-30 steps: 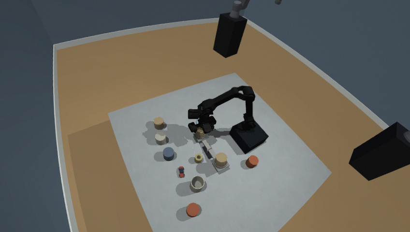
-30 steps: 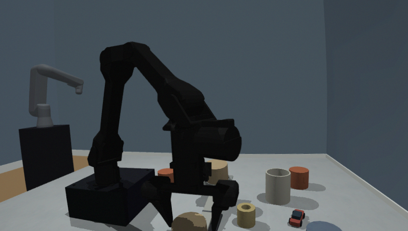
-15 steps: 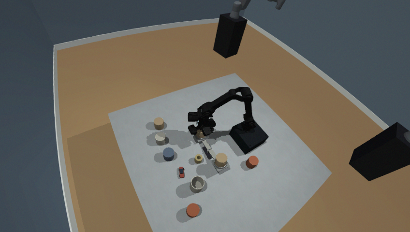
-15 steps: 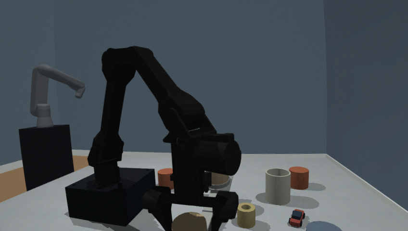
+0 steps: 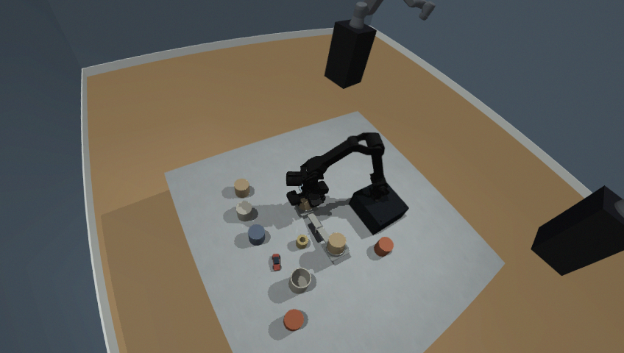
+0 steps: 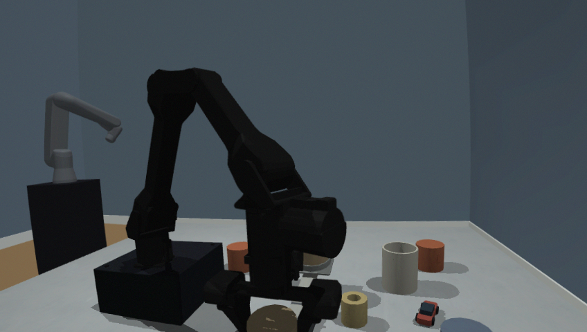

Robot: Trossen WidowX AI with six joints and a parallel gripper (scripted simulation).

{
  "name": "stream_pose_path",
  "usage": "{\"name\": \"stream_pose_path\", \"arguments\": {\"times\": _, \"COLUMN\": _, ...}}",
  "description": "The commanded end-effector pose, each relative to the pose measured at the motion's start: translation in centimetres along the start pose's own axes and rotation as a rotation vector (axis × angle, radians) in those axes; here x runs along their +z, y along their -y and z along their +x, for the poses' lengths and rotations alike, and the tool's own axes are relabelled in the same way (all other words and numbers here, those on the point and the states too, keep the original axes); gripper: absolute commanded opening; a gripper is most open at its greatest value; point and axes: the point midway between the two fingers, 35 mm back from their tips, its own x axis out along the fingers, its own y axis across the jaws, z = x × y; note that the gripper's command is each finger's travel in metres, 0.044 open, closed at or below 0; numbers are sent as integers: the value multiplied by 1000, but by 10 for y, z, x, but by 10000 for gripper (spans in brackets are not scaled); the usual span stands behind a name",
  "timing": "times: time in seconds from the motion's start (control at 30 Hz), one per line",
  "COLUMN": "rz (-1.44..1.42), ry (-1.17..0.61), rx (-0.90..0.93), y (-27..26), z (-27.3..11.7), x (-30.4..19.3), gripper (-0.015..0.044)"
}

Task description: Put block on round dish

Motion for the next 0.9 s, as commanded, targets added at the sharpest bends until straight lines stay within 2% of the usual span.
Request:
{"name": "stream_pose_path", "arguments": {"times": 0.0, "rz": -4, "ry": 5, "rx": 2, "y": -1, "z": 2, "x": 1, "gripper": 340}}
{"name": "stream_pose_path", "arguments": {"times": 0.17, "rz": -4, "ry": 5, "rx": 2, "y": -1, "z": 2, "x": 1, "gripper": 307}}
{"name": "stream_pose_path", "arguments": {"times": 0.57, "rz": -4, "ry": 5, "rx": 2, "y": 2, "z": -8, "x": 0, "gripper": 0}}
{"name": "stream_pose_path", "arguments": {"times": 0.87, "rz": -4, "ry": 5, "rx": 2, "y": 3, "z": -19, "x": -1, "gripper": 0}}
